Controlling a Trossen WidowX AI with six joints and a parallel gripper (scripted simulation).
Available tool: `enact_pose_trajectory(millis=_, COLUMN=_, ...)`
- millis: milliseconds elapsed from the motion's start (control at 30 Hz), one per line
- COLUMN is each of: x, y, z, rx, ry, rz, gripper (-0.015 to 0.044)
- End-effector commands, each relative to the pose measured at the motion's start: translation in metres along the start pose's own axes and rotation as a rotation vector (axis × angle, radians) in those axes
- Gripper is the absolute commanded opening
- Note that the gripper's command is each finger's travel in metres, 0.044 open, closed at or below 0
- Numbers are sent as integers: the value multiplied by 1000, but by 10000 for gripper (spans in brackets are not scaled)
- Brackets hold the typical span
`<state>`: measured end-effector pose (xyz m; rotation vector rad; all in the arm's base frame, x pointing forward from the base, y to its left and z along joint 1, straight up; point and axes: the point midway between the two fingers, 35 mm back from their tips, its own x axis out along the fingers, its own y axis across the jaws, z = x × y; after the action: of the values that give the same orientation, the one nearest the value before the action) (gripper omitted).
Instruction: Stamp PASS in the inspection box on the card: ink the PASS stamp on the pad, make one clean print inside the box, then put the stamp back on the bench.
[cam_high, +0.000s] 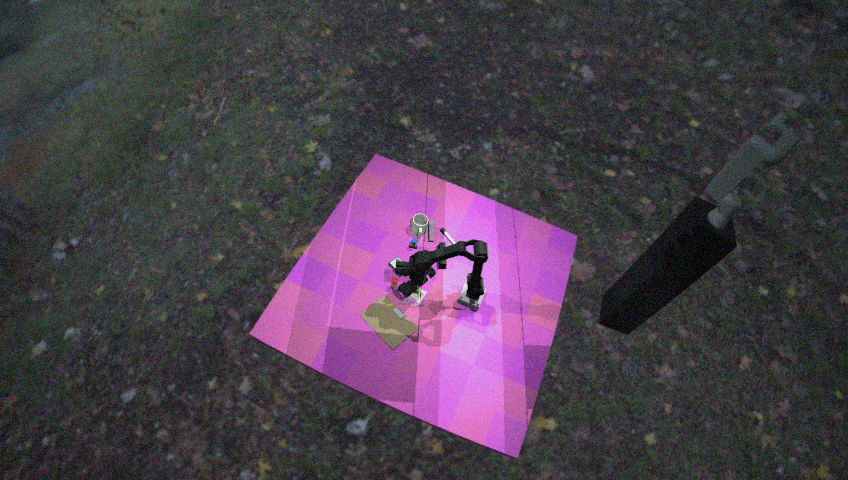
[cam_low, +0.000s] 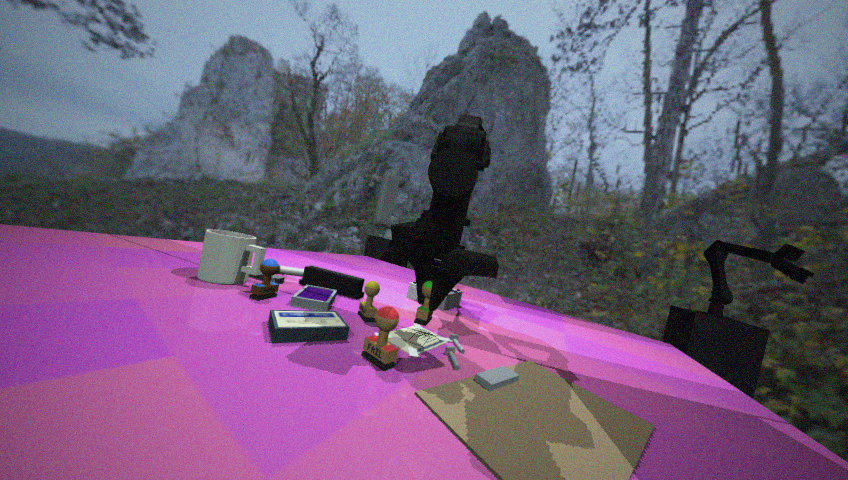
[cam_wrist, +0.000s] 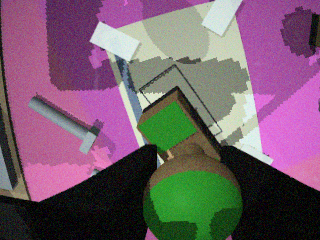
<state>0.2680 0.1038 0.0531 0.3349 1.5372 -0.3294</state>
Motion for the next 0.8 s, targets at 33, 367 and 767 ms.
enact_pose_trajectory(millis=33, x=-12, y=2, z=1, rx=6, ry=-9, rz=12, gripper=0)
enact_pose_trajectory(millis=367, x=-28, y=1, z=1, rx=6, ry=-9, rz=12, gripper=0)
enact_pose_trajectory(millis=767, x=-40, y=-3, z=2, rx=5, ry=-10, rz=12, gripper=0)
